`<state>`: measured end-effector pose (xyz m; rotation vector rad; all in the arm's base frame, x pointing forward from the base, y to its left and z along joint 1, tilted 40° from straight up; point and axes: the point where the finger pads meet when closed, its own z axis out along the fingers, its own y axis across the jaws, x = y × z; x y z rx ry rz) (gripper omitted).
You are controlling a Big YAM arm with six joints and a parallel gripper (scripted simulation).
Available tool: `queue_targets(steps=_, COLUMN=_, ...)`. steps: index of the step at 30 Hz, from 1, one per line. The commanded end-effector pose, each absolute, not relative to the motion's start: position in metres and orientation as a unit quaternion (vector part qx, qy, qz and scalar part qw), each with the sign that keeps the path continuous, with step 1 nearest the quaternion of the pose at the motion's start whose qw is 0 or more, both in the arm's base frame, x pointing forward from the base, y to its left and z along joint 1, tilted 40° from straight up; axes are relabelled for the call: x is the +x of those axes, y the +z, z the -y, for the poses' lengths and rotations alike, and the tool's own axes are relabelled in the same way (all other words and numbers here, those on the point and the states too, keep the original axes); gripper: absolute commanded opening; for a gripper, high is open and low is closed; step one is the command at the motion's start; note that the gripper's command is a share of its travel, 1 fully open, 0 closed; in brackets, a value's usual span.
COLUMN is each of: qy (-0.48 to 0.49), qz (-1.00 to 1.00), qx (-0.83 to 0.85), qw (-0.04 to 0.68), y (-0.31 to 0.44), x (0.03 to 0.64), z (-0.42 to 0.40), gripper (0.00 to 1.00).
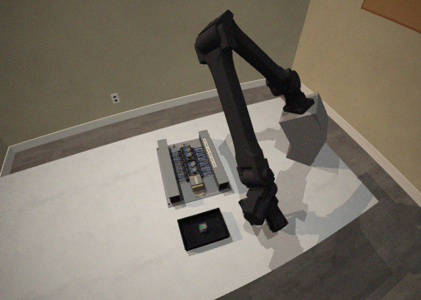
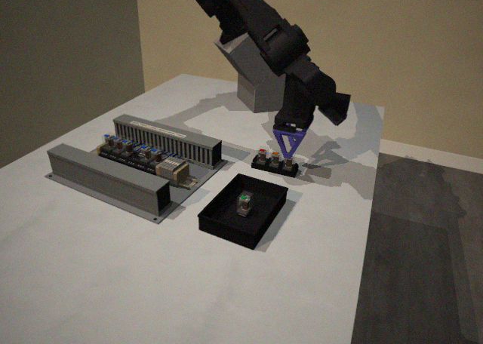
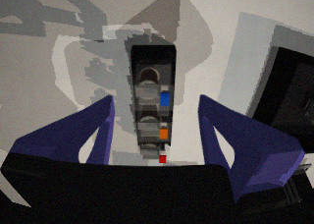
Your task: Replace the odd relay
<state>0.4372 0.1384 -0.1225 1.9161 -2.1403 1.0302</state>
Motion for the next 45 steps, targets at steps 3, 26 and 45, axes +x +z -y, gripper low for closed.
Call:
queue_targets(steps=3, qy=0.337, qz=0.697, qx=0.632, qw=0.033, y=-0.1247, x=0.4370, z=-0.1511, gripper=0.59)
queue_targets(steps=26, qy=0.337, qz=0.696, qx=0.633, qw=0.036, y=-0.1268, x=0.4329, z=-0.1465, gripper=0.59)
queue_targets(steps=45, qy=0.337, qz=0.697, qx=0.632, qw=0.036, y=-0.1267, x=0.4330, z=-0.1457, gripper=0.59)
